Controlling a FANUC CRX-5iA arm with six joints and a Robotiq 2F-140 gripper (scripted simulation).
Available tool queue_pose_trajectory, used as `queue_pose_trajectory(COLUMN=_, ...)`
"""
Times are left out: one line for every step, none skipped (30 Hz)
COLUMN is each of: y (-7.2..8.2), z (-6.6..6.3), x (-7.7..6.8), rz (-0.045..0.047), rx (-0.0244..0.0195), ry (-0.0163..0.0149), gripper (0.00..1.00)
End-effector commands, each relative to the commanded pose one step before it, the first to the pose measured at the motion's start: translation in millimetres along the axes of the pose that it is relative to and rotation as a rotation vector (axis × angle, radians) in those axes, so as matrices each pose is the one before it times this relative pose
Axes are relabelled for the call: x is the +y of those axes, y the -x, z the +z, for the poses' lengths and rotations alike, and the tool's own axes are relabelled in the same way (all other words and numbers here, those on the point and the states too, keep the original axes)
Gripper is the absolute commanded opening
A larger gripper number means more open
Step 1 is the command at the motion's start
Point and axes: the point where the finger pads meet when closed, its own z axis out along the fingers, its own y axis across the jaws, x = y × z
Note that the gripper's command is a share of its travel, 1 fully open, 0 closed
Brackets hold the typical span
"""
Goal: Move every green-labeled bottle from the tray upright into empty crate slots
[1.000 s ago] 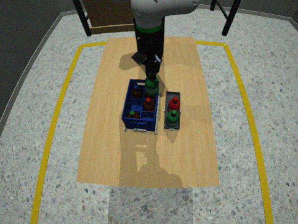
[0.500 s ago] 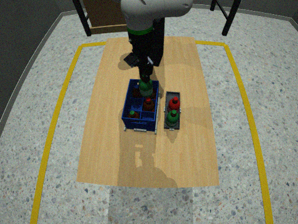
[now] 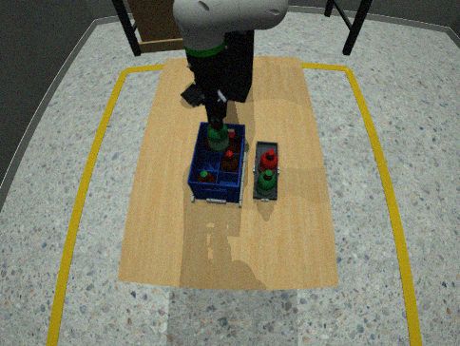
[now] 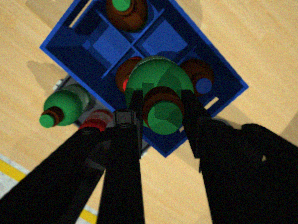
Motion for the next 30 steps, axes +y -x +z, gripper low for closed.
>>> queue_pose_trajectory(y=-4.08, z=-0.77, x=0.61, rz=-0.00037, rx=0.00117, ry=-0.00135, gripper=0.1)
queue_pose_trajectory(y=0.0, z=0.0, x=0.0, rz=0.0, rx=0.0, ry=0.0, gripper=0.1)
queue_pose_trajectory(y=-1.72, z=0.0, x=0.63, rz=0.0, rx=0.0, ry=0.0, gripper=0.1)
queue_pose_trajectory(y=-1.69, z=0.0, x=0.62, rz=0.0, rx=0.0, ry=0.0, gripper=0.1)
queue_pose_trajectory(y=-1.66, z=0.0, x=0.61, rz=0.0, rx=0.0, ry=0.0, gripper=0.1)
queue_pose_trajectory(y=-1.63, z=0.0, x=0.6, rz=0.0, rx=0.0, ry=0.0, gripper=0.1)
queue_pose_trajectory(y=-1.6, z=0.0, x=0.58, rz=0.0, rx=0.0, ry=0.0, gripper=0.1)
queue_pose_trajectory(y=-1.57, z=0.0, x=0.57, rz=0.0, rx=0.0, ry=0.0, gripper=0.1)
queue_pose_trajectory(y=-1.53, z=0.0, x=0.57, rz=0.0, rx=0.0, ry=0.0, gripper=0.1)
queue_pose_trajectory(y=-1.5, z=0.0, x=0.55, rz=0.0, rx=0.0, ry=0.0, gripper=0.1)
queue_pose_trajectory(y=-1.47, z=0.0, x=0.54, rz=0.0, rx=0.0, ry=0.0, gripper=0.1)
queue_pose_trajectory(y=-1.43, z=0.0, x=0.53, rz=0.0, rx=0.0, ry=0.0, gripper=0.1)
queue_pose_trajectory(y=-1.4, z=0.0, x=0.51, rz=0.0, rx=0.0, ry=0.0, gripper=0.1)
queue_pose_trajectory(y=-1.36, z=0.0, x=0.5, rz=0.0, rx=0.0, ry=0.0, gripper=0.1)
queue_pose_trajectory(y=-1.33, z=0.0, x=0.49, rz=0.0, rx=0.0, ry=0.0, gripper=0.1)
queue_pose_trajectory(y=-1.29, z=0.0, x=0.48, rz=0.0, rx=0.0, ry=0.0, gripper=0.1)
queue_pose_trajectory(y=-1.26, z=0.0, x=0.46, rz=0.0, rx=0.0, ry=0.0, gripper=0.1)
queue_pose_trajectory(y=0.0, z=0.0, x=0.0, rz=0.0, rx=0.0, ry=0.0, gripper=0.1)
queue_pose_trajectory(y=0.0, z=0.0, x=0.0, rz=0.0, rx=0.0, ry=0.0, gripper=0.1)
queue_pose_trajectory(y=-1.22, z=0.0, x=0.45, rz=0.0, rx=0.0, ry=0.0, gripper=0.1)
queue_pose_trajectory(y=-1.18, z=0.0, x=0.44, rz=0.0, rx=0.0, ry=0.0, gripper=0.1)
queue_pose_trajectory(y=-1.14, z=0.0, x=0.42, rz=0.0, rx=0.0, ry=0.0, gripper=0.1)
queue_pose_trajectory(y=-1.11, z=0.0, x=0.4, rz=0.0, rx=0.0, ry=0.0, gripper=0.1)
queue_pose_trajectory(y=-1.07, z=0.0, x=0.39, rz=0.0, rx=0.0, ry=0.0, gripper=0.1)
queue_pose_trajectory(y=-1.03, z=0.0, x=0.38, rz=0.0, rx=0.0, ry=0.0, gripper=0.1)
queue_pose_trajectory(y=-0.99, z=0.0, x=0.37, rz=0.0, rx=0.0, ry=0.0, gripper=0.1)
queue_pose_trajectory(y=-0.96, z=0.0, x=0.35, rz=0.0, rx=0.0, ry=0.0, gripper=0.1)
queue_pose_trajectory(y=-0.92, z=0.0, x=0.33, rz=0.0, rx=0.0, ry=0.0, gripper=0.1)
queue_pose_trajectory(y=-0.88, z=0.0, x=0.32, rz=0.0, rx=0.0, ry=0.0, gripper=0.1)
queue_pose_trajectory(y=-0.84, z=0.0, x=0.31, rz=0.0, rx=0.0, ry=0.0, gripper=0.1)
